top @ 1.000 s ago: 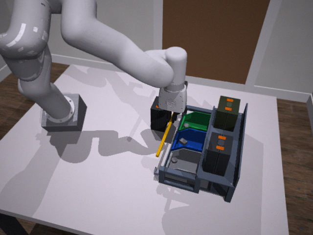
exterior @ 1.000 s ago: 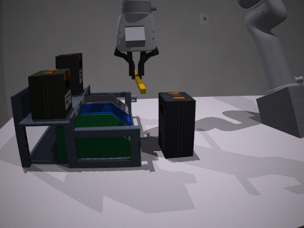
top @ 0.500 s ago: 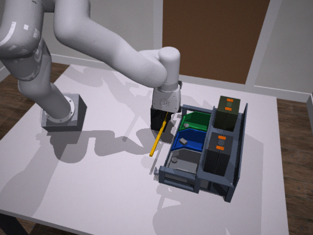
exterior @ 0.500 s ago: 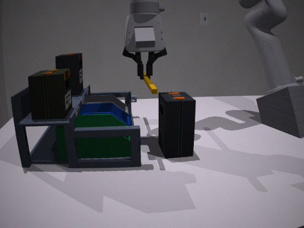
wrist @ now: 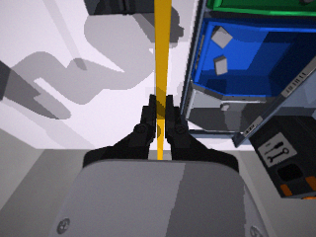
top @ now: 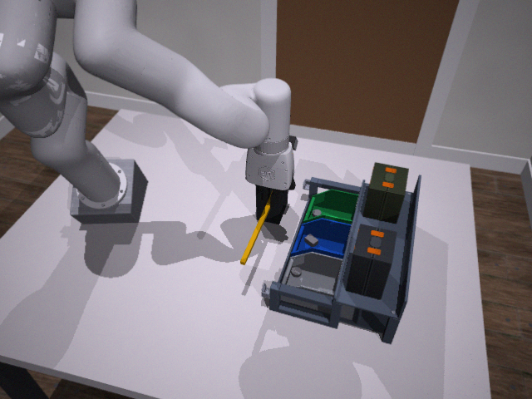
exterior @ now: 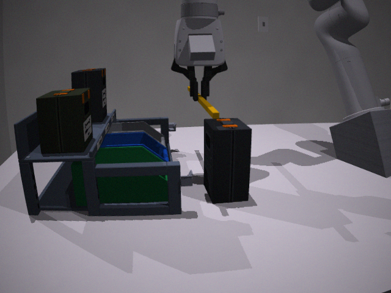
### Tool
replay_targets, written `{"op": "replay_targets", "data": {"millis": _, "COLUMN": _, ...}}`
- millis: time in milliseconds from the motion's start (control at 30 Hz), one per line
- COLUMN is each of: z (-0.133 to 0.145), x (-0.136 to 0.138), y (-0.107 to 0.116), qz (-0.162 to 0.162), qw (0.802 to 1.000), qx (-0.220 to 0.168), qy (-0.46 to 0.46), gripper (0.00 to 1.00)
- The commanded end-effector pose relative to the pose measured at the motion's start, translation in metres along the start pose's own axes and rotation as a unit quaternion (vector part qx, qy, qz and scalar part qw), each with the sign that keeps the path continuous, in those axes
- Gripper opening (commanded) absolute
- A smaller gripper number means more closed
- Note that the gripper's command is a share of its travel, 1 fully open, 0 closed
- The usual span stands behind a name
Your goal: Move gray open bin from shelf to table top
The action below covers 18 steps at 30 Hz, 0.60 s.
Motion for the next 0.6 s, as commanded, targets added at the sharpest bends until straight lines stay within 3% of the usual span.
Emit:
{"op": "replay_targets", "data": {"millis": 0, "z": 0.001, "x": -0.028, "y": 0.001, "qz": 0.002, "qw": 1.000, "qx": 0.000, "qy": 0.000, "gripper": 0.00}}
{"op": "replay_targets", "data": {"millis": 367, "z": 0.001, "x": -0.028, "y": 0.001, "qz": 0.002, "qw": 1.000, "qx": 0.000, "qy": 0.000, "gripper": 0.00}}
{"op": "replay_targets", "data": {"millis": 567, "z": 0.002, "x": -0.067, "y": 0.001, "qz": 0.002, "qw": 1.000, "qx": 0.000, "qy": 0.000, "gripper": 0.00}}
Point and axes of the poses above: the point where the finger pads meet when closed, its own y axis back along the fingers, its own x axis across the jaws, z = x × y, the point moved 10 cm from there along y, back along the fingers, and after that the axes turned 10 degrees about y, right-handed, at the moved point
